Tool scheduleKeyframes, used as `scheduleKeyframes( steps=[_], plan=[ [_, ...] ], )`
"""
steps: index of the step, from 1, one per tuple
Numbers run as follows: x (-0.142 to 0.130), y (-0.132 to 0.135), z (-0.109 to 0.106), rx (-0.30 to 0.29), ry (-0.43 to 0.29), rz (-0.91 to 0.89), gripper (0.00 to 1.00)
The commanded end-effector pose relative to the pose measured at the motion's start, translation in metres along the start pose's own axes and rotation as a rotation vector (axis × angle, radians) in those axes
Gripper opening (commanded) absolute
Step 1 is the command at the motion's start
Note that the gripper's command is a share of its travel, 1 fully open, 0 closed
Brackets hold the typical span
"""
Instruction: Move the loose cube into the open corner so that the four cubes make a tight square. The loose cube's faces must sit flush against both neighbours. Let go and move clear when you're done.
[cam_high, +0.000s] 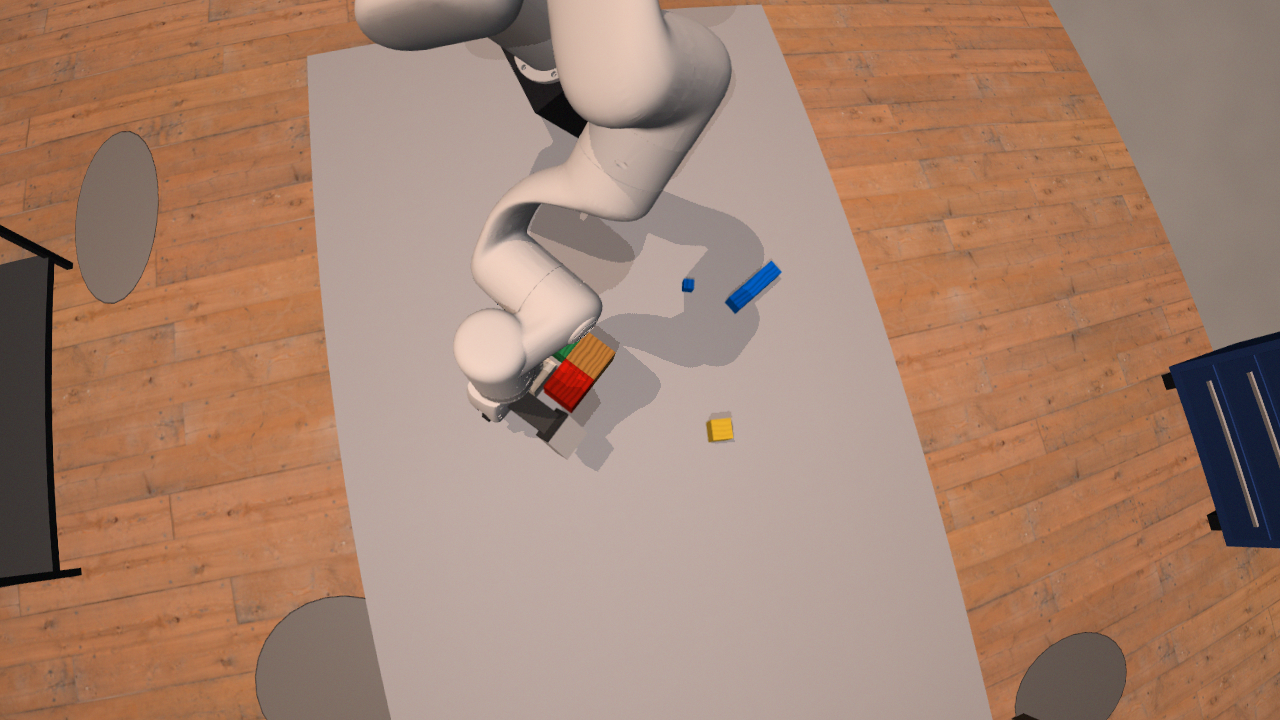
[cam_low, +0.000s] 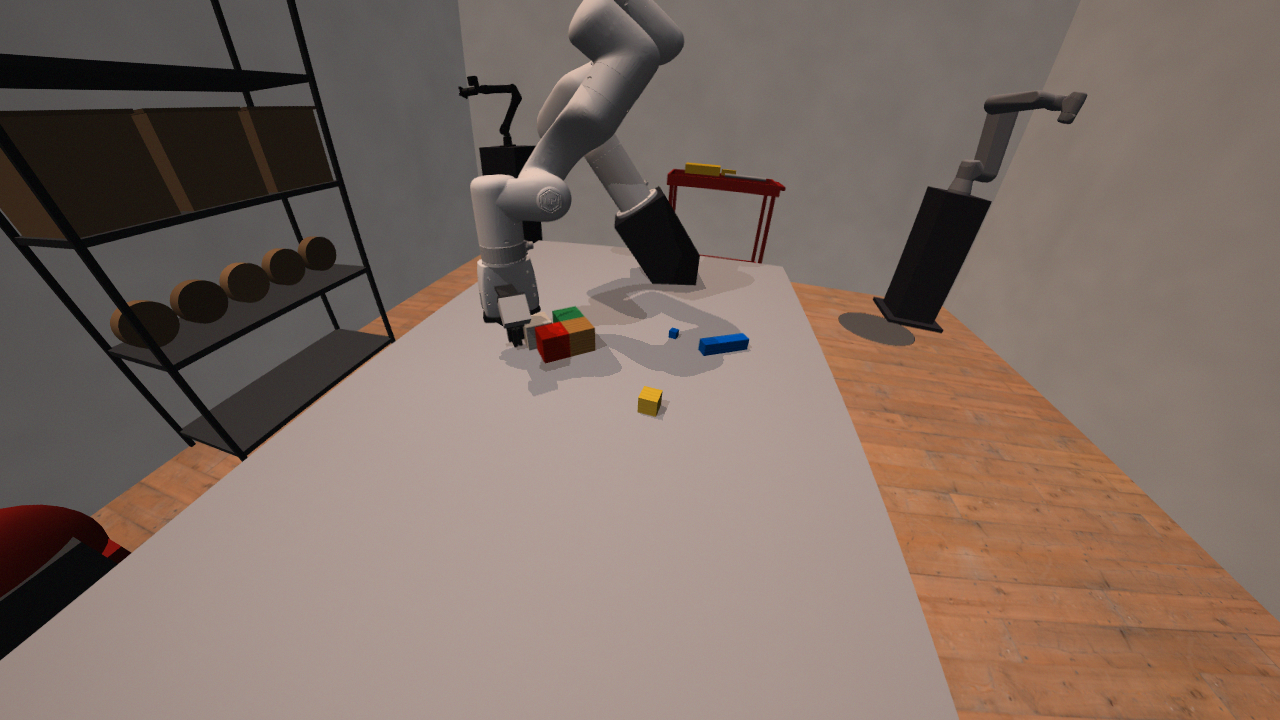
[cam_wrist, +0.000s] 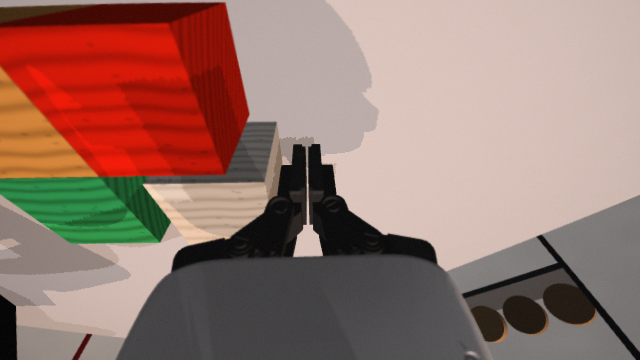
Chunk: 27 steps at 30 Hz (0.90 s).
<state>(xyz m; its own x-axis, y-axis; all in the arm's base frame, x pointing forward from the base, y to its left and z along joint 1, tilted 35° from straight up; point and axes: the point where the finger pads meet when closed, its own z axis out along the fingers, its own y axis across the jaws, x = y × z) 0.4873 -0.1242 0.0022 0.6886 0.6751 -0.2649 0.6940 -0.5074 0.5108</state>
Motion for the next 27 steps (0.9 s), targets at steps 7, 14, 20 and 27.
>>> scheduleKeyframes(
  steps=[7, 14, 20, 27],
  plan=[
    [0.0011, -0.0023, -0.0012, -0.002, 0.003, 0.0, 0.0],
    [0.001, -0.0051, -0.0012, -0.002, 0.003, 0.0, 0.0],
    [0.0011, -0.0071, -0.0012, -0.002, 0.003, 0.0, 0.0],
    [0.0011, -0.0083, -0.0012, -0.002, 0.003, 0.0, 0.0]
  ],
)
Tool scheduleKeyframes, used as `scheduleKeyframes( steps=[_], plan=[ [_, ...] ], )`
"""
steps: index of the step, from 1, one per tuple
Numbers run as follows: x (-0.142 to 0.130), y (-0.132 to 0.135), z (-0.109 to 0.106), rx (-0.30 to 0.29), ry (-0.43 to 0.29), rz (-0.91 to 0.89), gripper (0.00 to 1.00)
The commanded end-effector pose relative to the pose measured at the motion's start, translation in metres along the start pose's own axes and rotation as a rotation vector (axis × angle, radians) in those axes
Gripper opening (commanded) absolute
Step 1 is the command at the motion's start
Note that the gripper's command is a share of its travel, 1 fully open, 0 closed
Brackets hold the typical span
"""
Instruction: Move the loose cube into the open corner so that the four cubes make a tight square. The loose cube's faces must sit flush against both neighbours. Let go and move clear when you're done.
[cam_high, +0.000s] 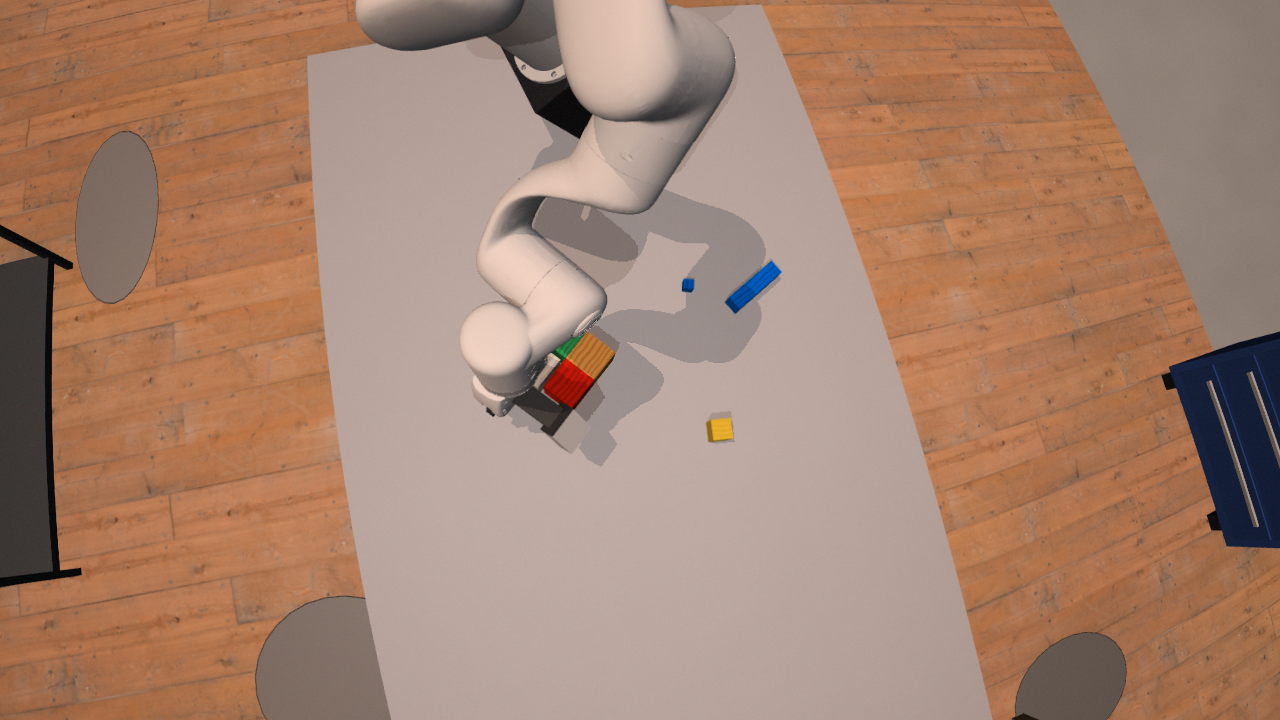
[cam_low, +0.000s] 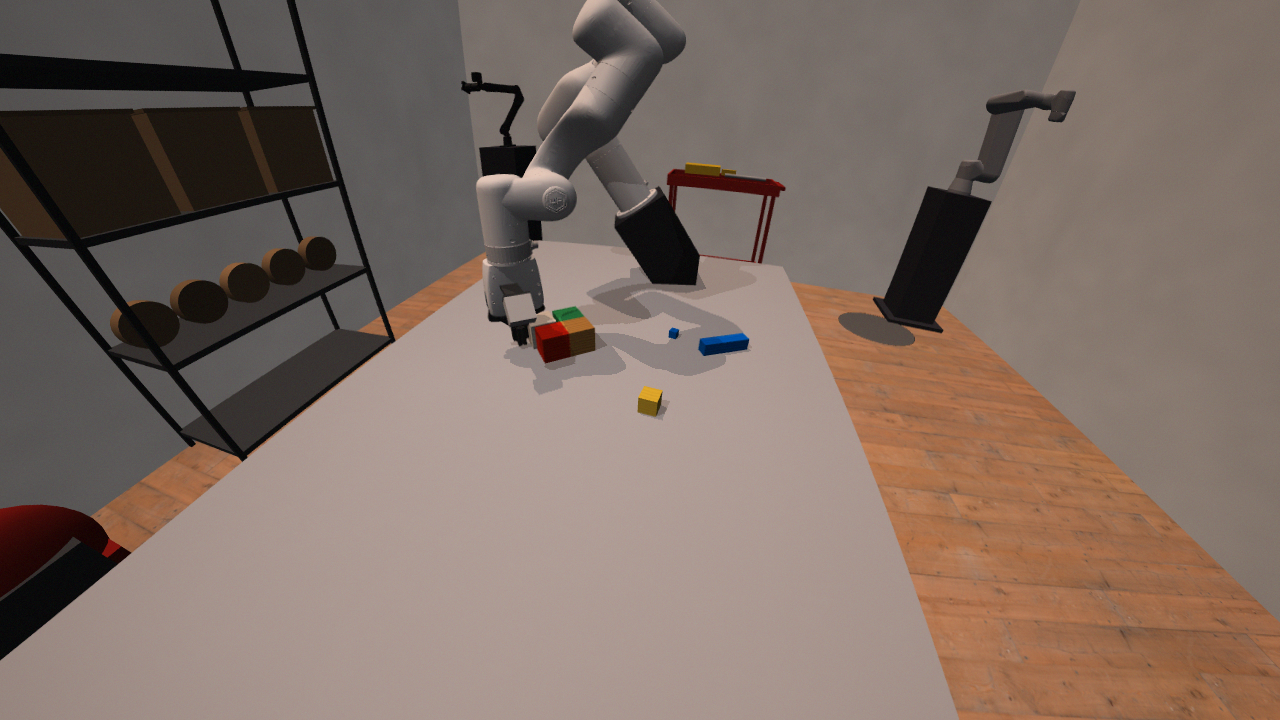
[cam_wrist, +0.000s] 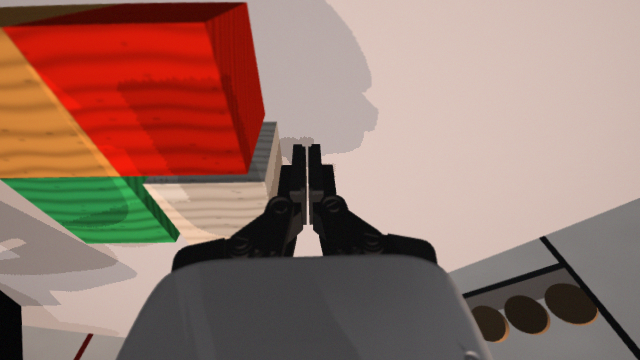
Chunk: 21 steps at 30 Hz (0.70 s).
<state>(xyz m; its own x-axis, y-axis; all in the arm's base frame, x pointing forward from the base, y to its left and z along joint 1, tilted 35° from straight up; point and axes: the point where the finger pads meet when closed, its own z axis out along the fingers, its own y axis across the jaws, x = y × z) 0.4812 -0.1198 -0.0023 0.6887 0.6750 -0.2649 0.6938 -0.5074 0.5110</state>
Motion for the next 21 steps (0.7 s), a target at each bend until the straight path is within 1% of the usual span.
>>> scheduleKeyframes(
  steps=[1, 21],
  plan=[
    [0.0011, 0.0003, -0.0011, -0.002, 0.003, 0.0, 0.0],
    [0.0011, -0.0014, -0.0011, -0.002, 0.003, 0.0, 0.0]
  ],
)
